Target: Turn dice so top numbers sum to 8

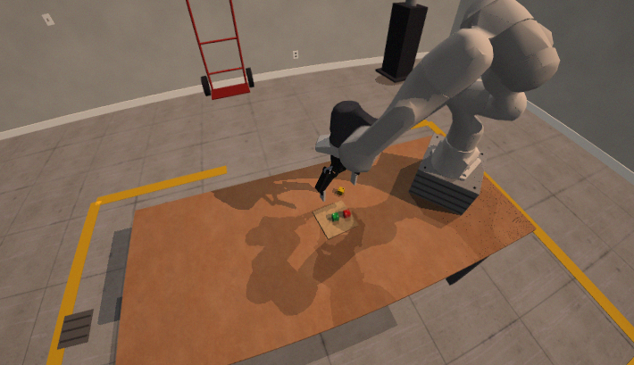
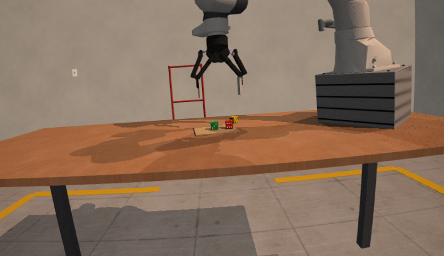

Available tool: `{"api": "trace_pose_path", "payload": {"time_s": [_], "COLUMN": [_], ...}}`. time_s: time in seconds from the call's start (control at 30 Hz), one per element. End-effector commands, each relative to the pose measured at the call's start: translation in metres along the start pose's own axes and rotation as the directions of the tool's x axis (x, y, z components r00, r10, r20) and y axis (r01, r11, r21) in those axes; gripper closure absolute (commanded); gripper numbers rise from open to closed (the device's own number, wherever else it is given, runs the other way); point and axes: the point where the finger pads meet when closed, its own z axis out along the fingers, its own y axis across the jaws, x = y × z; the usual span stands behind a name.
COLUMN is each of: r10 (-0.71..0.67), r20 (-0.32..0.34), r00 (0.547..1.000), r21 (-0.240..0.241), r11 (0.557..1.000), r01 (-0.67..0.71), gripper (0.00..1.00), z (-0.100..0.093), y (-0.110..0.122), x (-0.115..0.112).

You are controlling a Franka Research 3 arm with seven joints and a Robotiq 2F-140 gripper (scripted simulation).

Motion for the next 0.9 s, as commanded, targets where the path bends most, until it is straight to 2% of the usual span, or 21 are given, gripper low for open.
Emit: {"api": "trace_pose_path", "payload": {"time_s": [0.0,0.2,0.3,0.33,0.5,0.8,0.87], "r10": [0.172,0.282,0.284,0.341,0.417,0.566,0.566], "r20": [0.001,0.000,0.000,-0.001,-0.002,-0.005,-0.005], "r00": [0.985,0.960,0.959,0.940,0.909,0.824,0.824], "r21": [-0.015,-0.016,-0.016,-0.016,-0.016,-0.016,-0.016], "r11": [0.985,0.959,0.959,0.940,0.909,0.824,0.824], "r01": [-0.172,-0.282,-0.284,-0.341,-0.417,-0.566,-0.566], "gripper": [0.00,0.00,0.00,0.00,0.00,0.00,0.00], "z": [0.001,0.002,0.002,0.002,0.002,0.003,0.003], "y": [0.002,0.005,0.005,0.007,0.009,0.013,0.013], "x": [-0.001,0.002,0.002,0.004,0.006,0.010,0.010]}}
